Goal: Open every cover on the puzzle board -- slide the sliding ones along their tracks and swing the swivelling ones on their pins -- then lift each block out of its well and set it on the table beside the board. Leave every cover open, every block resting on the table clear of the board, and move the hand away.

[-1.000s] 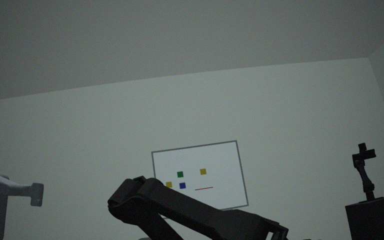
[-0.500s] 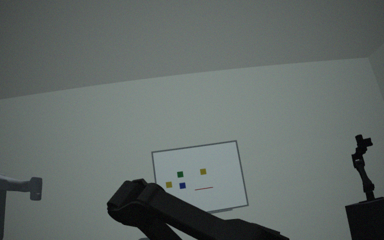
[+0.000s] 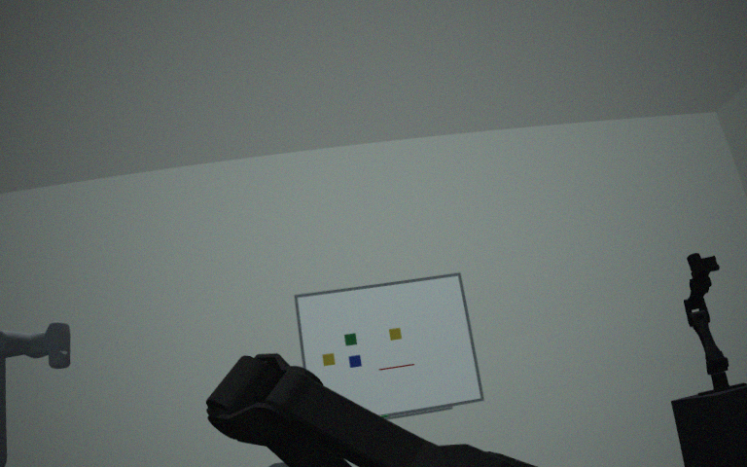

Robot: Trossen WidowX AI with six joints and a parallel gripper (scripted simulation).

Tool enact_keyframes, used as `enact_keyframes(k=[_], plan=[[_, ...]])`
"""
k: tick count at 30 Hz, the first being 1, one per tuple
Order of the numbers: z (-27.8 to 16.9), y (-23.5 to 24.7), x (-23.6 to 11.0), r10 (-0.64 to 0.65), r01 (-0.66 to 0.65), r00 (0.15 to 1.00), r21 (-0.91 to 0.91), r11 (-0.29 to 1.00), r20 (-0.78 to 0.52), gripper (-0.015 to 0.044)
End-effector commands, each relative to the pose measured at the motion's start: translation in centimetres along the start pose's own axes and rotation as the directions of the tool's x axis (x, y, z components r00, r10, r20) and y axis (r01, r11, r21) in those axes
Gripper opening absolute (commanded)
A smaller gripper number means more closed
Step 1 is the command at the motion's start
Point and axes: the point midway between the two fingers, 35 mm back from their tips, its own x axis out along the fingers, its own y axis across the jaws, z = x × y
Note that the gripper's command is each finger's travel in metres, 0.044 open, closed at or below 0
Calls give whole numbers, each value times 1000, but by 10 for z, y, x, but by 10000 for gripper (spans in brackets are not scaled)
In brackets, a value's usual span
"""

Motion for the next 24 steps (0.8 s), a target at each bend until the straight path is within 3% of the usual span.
enact_keyframes(k=[1, 24], plan=[[1, -3, 6, -5, 5, 1000, -8, 1000, 7, 0], [15, -1, 10, -5, 5, 1000, -9, 1000, 4, 0]])
